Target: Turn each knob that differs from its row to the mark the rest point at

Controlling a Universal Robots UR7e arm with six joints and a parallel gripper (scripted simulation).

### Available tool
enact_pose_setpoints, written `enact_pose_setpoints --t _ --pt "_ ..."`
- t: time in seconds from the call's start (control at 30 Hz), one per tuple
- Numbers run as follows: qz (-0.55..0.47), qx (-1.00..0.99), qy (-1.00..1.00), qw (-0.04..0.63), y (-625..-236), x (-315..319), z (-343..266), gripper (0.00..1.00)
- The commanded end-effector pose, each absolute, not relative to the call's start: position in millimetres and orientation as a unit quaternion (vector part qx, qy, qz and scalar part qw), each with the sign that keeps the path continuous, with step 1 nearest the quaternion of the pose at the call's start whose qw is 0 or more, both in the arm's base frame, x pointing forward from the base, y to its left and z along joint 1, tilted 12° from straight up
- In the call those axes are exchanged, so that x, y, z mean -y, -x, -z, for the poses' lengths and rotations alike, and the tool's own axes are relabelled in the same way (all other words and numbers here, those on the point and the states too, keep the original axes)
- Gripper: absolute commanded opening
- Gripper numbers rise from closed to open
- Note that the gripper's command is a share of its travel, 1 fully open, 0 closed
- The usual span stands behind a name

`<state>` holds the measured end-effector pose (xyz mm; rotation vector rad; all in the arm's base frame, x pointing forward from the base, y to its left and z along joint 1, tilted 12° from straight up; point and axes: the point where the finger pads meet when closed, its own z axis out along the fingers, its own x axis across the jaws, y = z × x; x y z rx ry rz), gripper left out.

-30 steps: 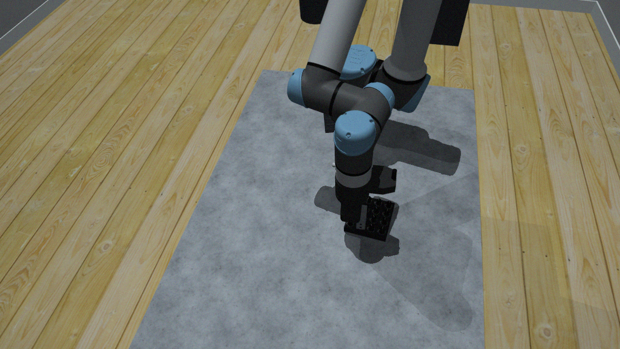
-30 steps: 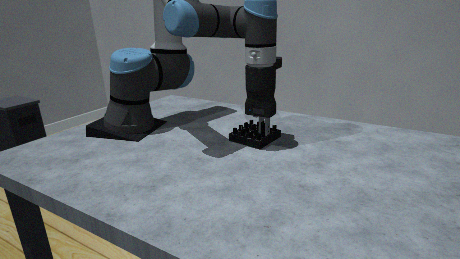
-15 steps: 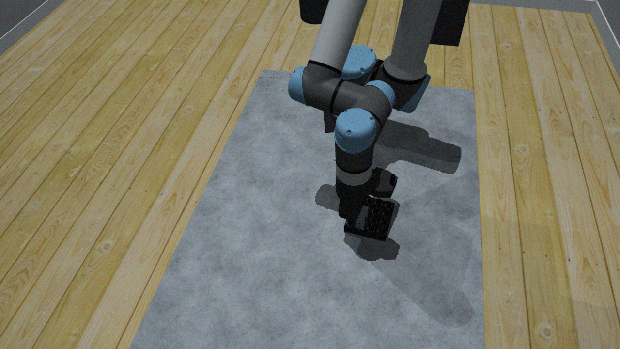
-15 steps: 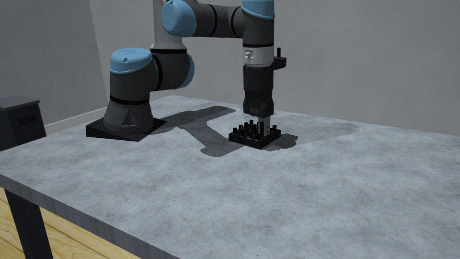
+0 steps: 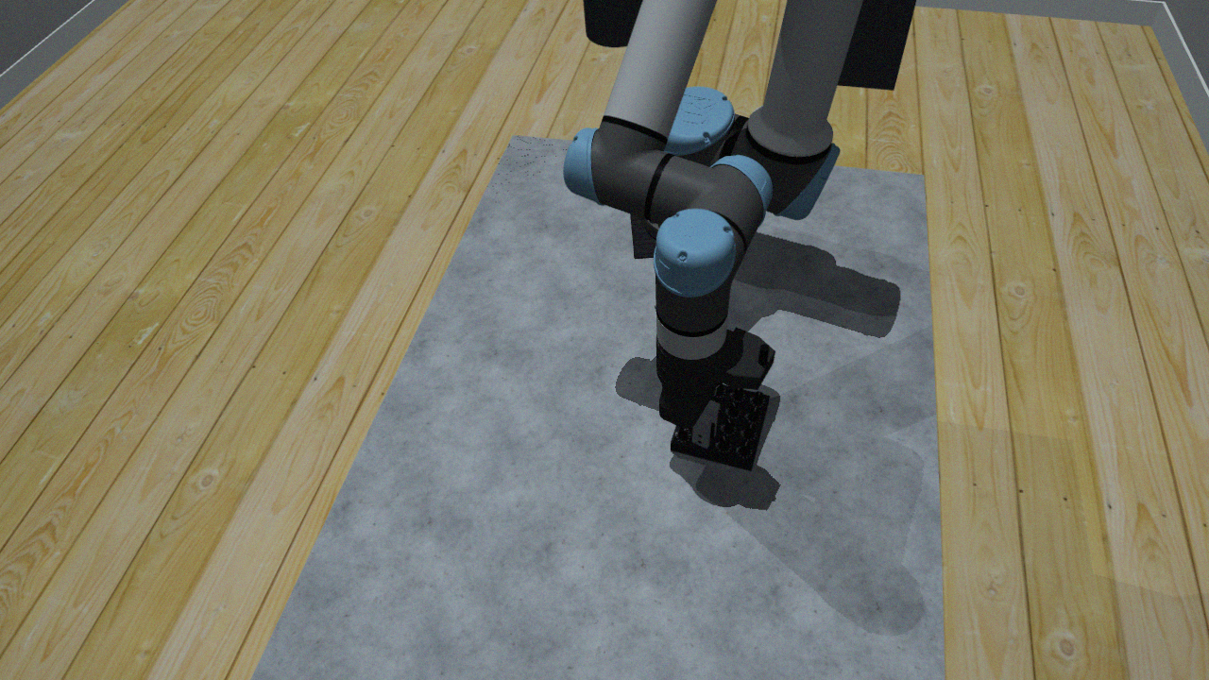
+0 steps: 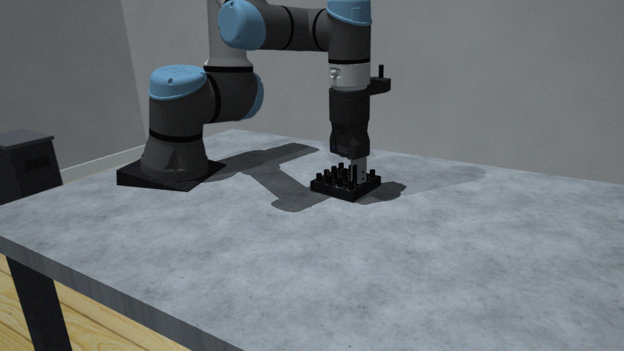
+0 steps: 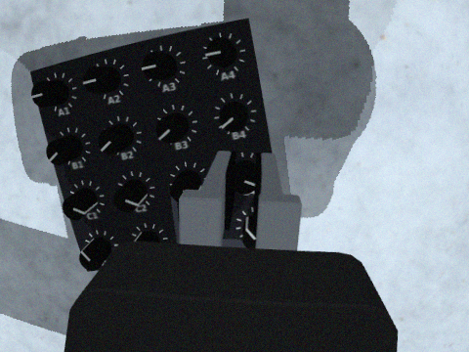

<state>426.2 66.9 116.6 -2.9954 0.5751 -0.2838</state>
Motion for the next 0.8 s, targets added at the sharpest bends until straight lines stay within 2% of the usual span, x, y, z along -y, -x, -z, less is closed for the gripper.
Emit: enact_pose_setpoints --t 0.0,0.17,0.2,0.77 --pt "0.093 -0.188 0.977 0.039 -426.6 -66.8 -117.0 0.3" --pt "0.093 -0.188 0.977 0.039 -426.6 -66.8 -117.0 0.3" --pt "0.093 -0.188 0.977 0.039 -426.6 -66.8 -117.0 0.46" --pt "0.093 -0.188 0.977 0.039 -426.6 -66.8 -117.0 0.46"
